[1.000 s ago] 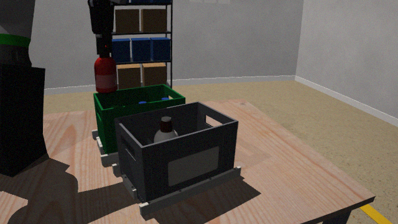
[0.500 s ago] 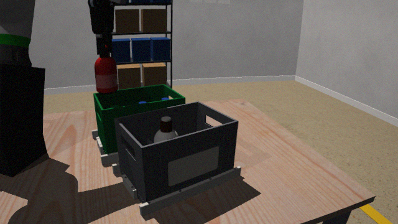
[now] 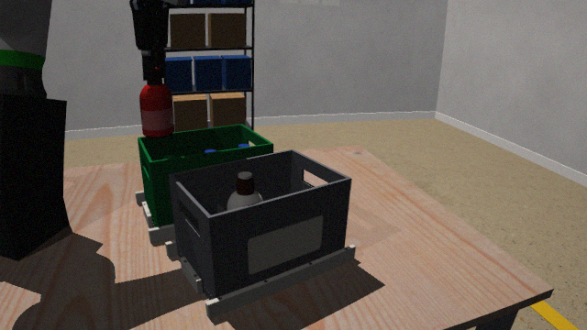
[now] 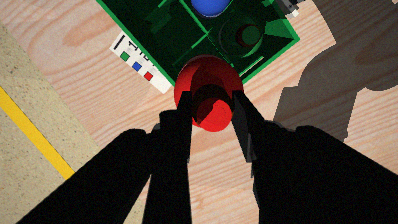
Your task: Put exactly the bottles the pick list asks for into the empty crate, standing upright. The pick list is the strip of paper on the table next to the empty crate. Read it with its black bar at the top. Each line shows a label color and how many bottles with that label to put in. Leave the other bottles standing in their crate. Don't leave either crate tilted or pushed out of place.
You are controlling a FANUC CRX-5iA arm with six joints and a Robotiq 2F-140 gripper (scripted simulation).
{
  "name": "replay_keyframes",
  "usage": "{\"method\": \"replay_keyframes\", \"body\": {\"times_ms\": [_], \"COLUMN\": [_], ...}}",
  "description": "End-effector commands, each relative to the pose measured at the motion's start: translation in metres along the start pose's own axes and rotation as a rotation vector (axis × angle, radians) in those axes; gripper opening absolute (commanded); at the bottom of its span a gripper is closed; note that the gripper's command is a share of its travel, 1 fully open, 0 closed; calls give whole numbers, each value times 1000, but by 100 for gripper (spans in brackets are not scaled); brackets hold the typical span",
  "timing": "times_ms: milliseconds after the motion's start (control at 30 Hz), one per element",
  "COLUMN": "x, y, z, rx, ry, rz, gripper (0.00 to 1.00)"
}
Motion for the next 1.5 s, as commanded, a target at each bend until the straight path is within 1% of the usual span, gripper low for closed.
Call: {"method": "replay_keyframes", "body": {"times_ms": [0,433,1467], "x": [1,1,-26], "y": [-1,-1,-1], "z": [0,0,1], "rx": [0,0,0], "ry": [0,0,0], "rz": [2,2,1], "gripper": [10,10,10]}}
Point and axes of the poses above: the point where the finger pads meet when closed, its own x axis back along the fingers, its own z axis across the jaws, y = z × x, the point moved 2 cm from there along x, back along the fingers, and after that the axes turned 12 degrees about x, right-handed, at the moved point
